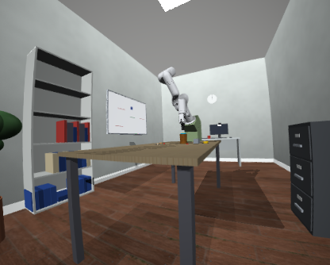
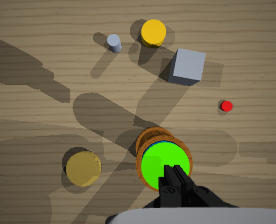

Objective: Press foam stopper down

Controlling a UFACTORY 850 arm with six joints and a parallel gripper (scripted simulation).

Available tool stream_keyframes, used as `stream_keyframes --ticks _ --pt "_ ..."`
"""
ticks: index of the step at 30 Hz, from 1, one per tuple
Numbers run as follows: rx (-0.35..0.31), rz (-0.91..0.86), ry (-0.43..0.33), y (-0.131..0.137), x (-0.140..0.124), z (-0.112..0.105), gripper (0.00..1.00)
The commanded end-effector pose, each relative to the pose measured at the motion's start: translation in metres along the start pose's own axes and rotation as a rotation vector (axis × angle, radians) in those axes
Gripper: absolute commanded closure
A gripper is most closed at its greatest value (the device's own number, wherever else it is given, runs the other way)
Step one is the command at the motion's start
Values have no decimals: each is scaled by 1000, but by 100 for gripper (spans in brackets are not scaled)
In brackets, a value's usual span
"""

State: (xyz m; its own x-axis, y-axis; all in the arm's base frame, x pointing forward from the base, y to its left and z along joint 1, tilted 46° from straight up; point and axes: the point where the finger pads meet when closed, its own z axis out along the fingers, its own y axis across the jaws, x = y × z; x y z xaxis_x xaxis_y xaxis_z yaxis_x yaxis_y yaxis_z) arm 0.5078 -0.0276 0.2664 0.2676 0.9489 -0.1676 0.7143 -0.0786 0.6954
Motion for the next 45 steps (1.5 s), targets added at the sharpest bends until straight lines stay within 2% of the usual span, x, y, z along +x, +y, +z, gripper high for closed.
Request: stream_keyframes --ticks 1,18,31,39,45 --pt "1 0 -1 0 0 -3 100" --pt "1 0 -1 0 0 -3 100" --pt "1 0 -1 0 0 7 100" --pt "1 0 -1 0 0 26 100" --pt "1 0 -1 0 0 33 100"
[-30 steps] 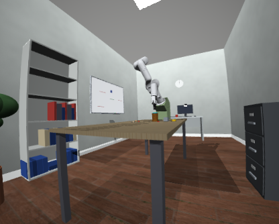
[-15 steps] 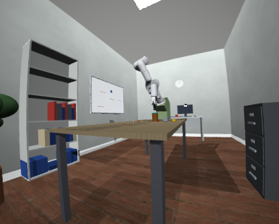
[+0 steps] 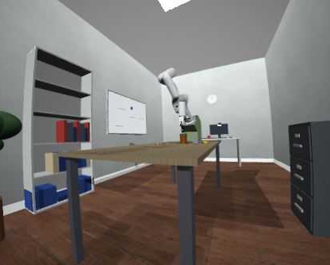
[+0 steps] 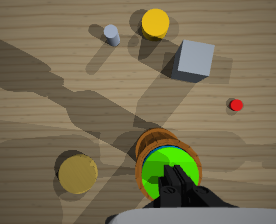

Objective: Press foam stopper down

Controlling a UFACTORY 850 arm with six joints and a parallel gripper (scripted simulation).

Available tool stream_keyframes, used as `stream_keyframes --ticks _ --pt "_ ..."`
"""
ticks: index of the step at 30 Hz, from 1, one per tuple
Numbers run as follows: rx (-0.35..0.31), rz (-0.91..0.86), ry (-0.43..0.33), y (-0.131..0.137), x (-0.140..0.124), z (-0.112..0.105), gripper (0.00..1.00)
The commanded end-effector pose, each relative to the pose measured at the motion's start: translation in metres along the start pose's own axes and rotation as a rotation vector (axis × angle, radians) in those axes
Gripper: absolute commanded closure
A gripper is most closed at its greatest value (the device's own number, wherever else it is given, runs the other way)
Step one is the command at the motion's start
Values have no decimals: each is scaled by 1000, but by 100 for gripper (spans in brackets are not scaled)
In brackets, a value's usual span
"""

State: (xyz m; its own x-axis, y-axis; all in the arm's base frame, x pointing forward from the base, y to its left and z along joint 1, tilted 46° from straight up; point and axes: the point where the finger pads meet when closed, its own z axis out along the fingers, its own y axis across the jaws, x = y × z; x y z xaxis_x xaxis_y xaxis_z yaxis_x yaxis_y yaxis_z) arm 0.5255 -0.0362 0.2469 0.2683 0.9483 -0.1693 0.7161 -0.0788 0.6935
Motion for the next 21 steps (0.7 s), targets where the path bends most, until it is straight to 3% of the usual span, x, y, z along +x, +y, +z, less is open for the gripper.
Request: stream_keyframes --ticks 1,21 --pt "-2 0 1 1 0 6 100" --pt "-2 0 1 1 0 8 100"
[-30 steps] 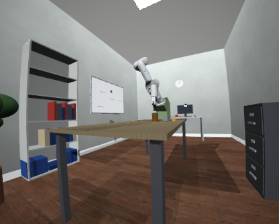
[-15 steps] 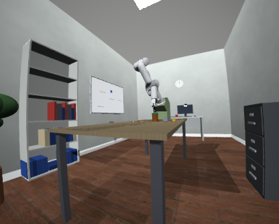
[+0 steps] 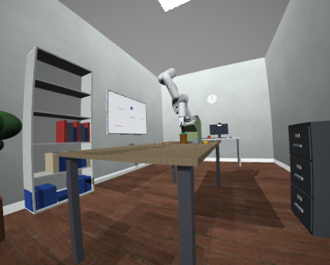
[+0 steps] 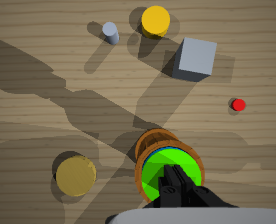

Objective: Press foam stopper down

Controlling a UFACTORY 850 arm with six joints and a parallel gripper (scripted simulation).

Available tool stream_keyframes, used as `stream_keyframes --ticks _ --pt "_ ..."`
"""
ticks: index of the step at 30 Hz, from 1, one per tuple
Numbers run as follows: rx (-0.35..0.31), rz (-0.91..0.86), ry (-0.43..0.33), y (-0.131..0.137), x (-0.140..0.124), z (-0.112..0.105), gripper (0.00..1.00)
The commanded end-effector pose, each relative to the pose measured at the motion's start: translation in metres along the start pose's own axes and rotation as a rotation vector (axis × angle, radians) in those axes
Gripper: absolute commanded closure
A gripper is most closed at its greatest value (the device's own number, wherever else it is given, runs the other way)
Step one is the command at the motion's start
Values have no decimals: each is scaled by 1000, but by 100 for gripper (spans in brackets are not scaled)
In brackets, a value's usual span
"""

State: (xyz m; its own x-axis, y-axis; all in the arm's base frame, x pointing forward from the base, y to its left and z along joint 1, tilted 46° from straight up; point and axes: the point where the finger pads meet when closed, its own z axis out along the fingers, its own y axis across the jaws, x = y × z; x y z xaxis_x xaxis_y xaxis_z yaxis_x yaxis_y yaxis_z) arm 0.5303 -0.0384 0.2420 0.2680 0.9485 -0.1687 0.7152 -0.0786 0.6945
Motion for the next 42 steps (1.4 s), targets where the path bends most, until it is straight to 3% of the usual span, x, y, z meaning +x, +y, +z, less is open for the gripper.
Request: stream_keyframes --ticks 1,42 --pt "-1 0 0 0 0 1 100" --pt "-1 0 0 0 0 20 100"
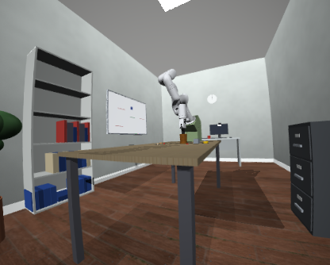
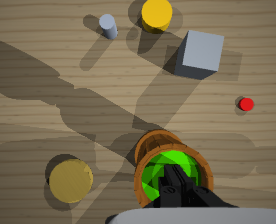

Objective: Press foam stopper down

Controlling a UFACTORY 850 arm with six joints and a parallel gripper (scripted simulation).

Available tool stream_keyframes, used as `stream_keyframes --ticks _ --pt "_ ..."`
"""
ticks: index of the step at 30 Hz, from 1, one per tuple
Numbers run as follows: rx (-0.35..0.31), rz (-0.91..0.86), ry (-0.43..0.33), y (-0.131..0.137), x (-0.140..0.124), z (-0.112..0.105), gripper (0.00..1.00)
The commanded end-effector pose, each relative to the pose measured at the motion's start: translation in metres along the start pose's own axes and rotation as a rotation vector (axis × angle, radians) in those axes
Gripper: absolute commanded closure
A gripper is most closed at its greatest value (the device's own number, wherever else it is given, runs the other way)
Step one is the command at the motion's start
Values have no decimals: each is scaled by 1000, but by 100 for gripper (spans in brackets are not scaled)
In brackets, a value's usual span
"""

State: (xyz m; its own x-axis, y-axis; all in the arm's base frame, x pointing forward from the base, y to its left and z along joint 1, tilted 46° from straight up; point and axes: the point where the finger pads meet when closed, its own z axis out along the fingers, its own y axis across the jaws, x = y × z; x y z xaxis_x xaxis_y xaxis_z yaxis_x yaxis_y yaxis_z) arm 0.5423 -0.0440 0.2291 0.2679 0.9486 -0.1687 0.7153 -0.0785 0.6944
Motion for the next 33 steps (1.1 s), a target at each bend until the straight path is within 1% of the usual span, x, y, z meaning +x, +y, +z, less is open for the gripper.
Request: stream_keyframes --ticks 1,14,33 --pt "-1 0 0 0 0 1 100" --pt "-1 0 0 0 0 5 100" --pt "-1 0 0 0 0 6 100"
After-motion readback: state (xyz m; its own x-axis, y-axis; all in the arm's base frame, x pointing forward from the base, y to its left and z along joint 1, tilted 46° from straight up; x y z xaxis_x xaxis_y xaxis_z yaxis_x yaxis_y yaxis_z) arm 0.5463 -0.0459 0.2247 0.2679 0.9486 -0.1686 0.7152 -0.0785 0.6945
